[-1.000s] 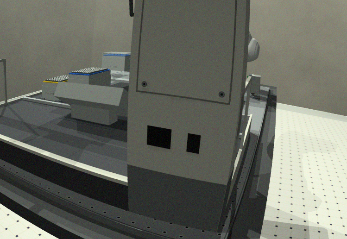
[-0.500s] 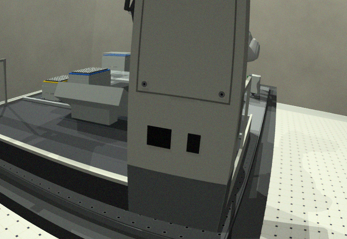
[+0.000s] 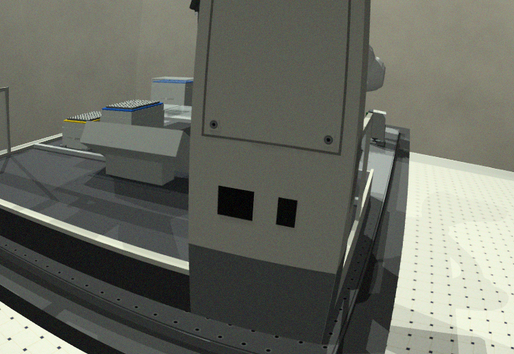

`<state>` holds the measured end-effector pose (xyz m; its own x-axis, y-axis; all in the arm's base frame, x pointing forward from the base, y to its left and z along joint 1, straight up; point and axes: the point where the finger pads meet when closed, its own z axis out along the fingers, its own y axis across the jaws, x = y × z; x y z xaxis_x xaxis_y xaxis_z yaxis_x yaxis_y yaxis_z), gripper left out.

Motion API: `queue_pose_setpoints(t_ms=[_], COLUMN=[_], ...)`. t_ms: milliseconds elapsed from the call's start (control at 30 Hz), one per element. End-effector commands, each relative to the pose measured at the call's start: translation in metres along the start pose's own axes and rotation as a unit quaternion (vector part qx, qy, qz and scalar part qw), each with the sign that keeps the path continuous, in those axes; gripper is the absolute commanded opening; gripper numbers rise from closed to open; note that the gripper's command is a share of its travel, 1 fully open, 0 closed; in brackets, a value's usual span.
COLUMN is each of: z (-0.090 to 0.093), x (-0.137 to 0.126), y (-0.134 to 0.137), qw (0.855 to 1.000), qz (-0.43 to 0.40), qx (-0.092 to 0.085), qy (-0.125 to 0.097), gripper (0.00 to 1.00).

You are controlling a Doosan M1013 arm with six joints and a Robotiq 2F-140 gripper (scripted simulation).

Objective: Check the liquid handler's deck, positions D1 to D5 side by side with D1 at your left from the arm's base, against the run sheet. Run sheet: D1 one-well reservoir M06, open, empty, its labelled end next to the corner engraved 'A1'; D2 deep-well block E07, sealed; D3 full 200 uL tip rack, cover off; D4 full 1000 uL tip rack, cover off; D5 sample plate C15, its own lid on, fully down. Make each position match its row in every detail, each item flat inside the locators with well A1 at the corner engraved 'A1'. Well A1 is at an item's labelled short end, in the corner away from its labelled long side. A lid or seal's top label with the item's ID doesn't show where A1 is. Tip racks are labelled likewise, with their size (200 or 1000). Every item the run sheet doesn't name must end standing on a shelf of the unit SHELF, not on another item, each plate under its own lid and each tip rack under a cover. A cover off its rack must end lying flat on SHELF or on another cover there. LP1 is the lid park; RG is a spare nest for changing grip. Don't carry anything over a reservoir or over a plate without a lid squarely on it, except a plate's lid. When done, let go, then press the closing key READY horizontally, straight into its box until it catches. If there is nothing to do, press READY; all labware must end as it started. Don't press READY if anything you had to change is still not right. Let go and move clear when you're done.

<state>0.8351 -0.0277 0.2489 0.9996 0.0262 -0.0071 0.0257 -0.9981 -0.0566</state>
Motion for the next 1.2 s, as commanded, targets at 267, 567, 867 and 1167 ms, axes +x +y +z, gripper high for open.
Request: queue_pose_setpoints(t_ms=[267,567,867,1167], z=[-0.003,-0.004,-0.007,-0.009], x=[0.015,0.033,0.056,0.074], y=[0.026,0.056,0.094,0.124], qw=[0.999,0.999,0.999,0.999], qz=[0.020,0.020,0.020,0.020], qx=[-0.029,-0.029,-0.029,-0.029], qy=[0.004,0.004,0.004,0.004], gripper=[0.79,0.79,0.79,0.79])
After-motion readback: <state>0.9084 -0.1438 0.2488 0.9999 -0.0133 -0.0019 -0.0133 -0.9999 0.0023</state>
